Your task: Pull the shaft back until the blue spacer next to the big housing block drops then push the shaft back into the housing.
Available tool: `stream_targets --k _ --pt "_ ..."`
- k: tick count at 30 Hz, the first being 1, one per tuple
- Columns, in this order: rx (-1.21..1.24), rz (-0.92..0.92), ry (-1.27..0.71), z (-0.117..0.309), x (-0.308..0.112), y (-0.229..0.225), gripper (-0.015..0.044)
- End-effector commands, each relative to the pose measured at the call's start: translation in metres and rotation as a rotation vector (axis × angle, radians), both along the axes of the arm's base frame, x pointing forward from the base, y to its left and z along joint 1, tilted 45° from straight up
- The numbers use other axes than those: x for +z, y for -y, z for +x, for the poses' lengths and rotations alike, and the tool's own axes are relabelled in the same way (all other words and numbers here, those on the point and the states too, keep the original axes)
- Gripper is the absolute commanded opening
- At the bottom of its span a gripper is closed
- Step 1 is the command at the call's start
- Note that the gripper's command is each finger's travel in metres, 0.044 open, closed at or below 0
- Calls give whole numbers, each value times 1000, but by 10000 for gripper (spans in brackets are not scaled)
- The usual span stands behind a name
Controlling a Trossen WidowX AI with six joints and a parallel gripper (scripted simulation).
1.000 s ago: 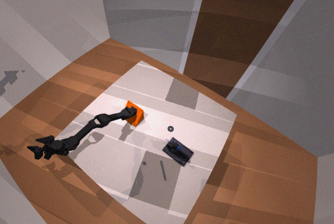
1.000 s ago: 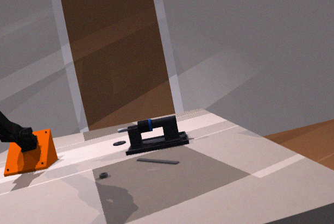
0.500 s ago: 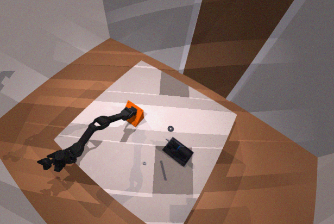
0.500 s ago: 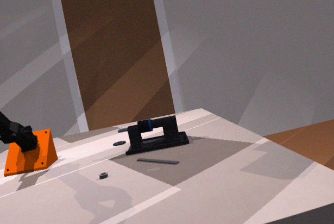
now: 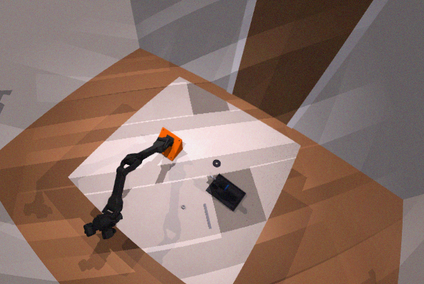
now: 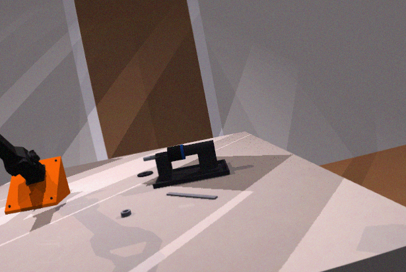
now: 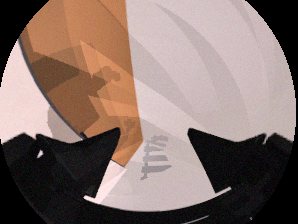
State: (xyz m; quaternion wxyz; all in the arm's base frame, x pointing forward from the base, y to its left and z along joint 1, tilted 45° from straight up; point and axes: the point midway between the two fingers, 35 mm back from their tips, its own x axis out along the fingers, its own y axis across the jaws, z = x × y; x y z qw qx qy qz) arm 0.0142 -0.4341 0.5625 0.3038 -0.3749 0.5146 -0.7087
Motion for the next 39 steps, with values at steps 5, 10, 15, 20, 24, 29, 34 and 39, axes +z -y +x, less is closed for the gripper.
stream_targets --k 5,10,15,20,24,29,34,39 --pt "264 150 119 112 -76 26 440" --pt "399 254 173 178 -119 18 440" --pt "515 367 218 241 -164 -3 440" --pt "612 489 252 298 -208 -37 440" --pt "682 570 231 336 -243 -69 440" --pt "728 662 272 372 -280 -107 440" --pt "765 773 302 407 -323 -162 440" --pt "780 877 311 431 -365 -222 440"
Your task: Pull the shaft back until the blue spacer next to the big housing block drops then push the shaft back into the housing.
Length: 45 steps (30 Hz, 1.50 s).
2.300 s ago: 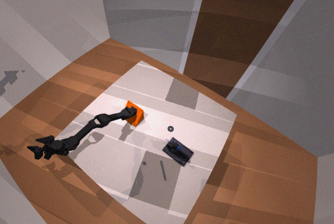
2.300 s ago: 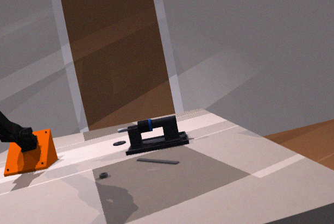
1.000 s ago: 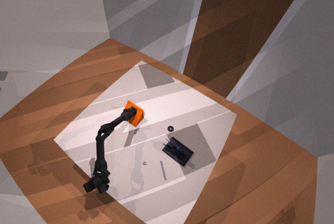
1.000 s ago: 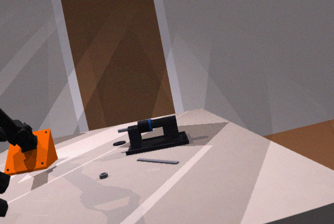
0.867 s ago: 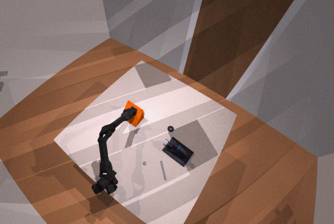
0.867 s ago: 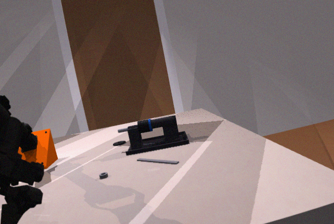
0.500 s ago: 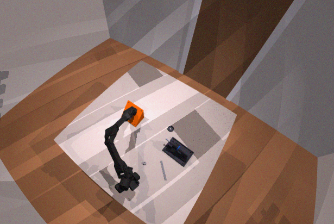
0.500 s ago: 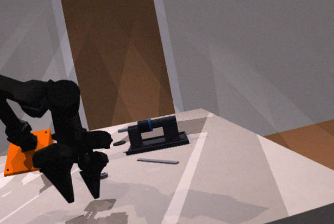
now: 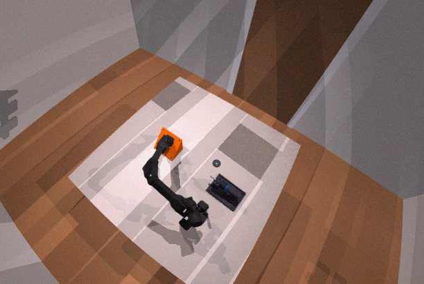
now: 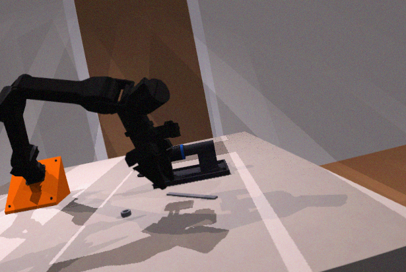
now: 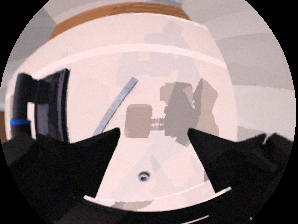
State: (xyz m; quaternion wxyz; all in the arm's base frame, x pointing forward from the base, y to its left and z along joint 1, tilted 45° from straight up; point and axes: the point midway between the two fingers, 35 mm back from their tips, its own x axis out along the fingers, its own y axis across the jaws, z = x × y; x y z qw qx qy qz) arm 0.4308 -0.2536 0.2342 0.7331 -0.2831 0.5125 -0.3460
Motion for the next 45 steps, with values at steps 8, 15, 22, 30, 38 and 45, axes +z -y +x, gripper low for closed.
stream_targets --k 8,15,22,30,38,45 --pt "22 237 -62 22 -106 -151 440" --pt "-57 258 -146 -2 -145 -203 440" --pt "-154 172 -245 -37 -167 -230 440" --pt "-154 171 -245 -38 -168 -230 440" --pt "-154 171 -245 -38 -168 -230 440" --pt "-154 171 -245 -38 -168 -230 440"
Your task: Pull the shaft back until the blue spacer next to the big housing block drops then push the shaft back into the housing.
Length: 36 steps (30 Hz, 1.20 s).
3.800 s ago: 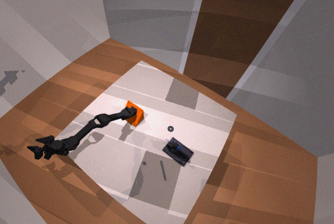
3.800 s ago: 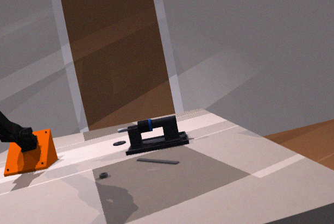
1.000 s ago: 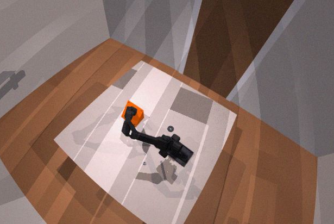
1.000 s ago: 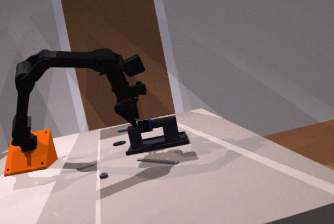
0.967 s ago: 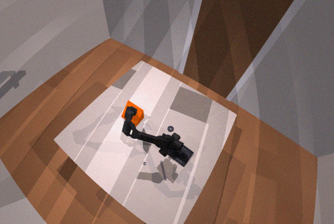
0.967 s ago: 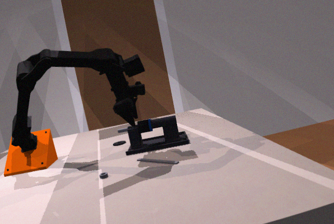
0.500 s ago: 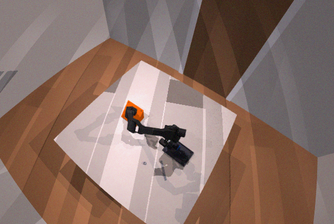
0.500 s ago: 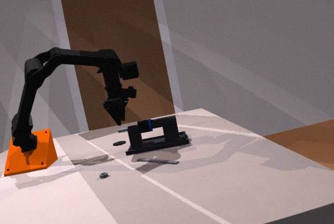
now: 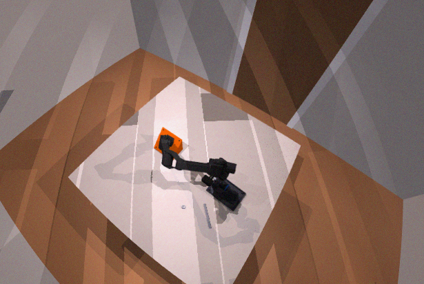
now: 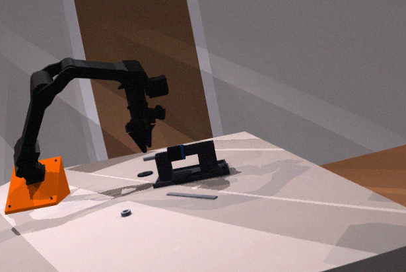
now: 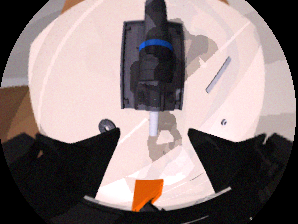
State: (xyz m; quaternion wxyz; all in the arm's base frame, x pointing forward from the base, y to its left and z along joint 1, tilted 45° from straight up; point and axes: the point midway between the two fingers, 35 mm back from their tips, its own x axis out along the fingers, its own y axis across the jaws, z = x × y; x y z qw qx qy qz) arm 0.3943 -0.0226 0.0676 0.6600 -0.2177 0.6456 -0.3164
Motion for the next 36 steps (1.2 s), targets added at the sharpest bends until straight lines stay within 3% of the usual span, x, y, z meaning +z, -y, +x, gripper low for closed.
stream_targets --k 1,15,24,30,36 --pt "-3 -7 -3 -1 -1 1 440" --pt "-14 -6 15 -1 -2 1 440" --pt "-584 135 899 1 -26 -4 440" --pt "-812 239 1254 -11 -17 -1 440" --pt "-1213 480 1684 -20 -24 1 440"
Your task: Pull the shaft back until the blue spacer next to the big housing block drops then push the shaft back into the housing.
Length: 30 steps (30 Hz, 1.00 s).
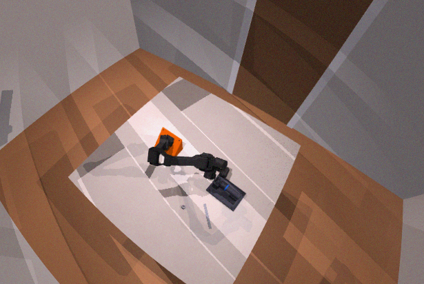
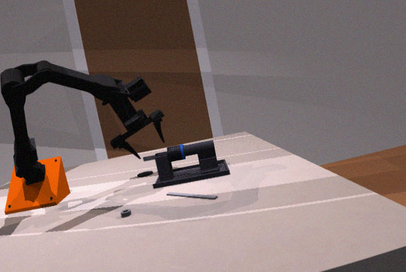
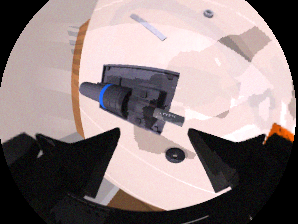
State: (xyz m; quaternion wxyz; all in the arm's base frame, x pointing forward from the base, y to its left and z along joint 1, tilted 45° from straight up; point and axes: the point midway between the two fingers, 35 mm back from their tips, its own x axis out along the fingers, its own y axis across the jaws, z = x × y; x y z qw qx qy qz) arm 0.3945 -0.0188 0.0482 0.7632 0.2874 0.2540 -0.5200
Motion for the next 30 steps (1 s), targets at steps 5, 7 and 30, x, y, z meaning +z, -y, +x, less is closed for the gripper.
stream_targets --k 5,7,30 --pt "-665 576 1062 -38 -4 7 440" --pt "-738 681 1191 -45 -2 9 440" --pt "-857 827 1348 -54 1 10 440"
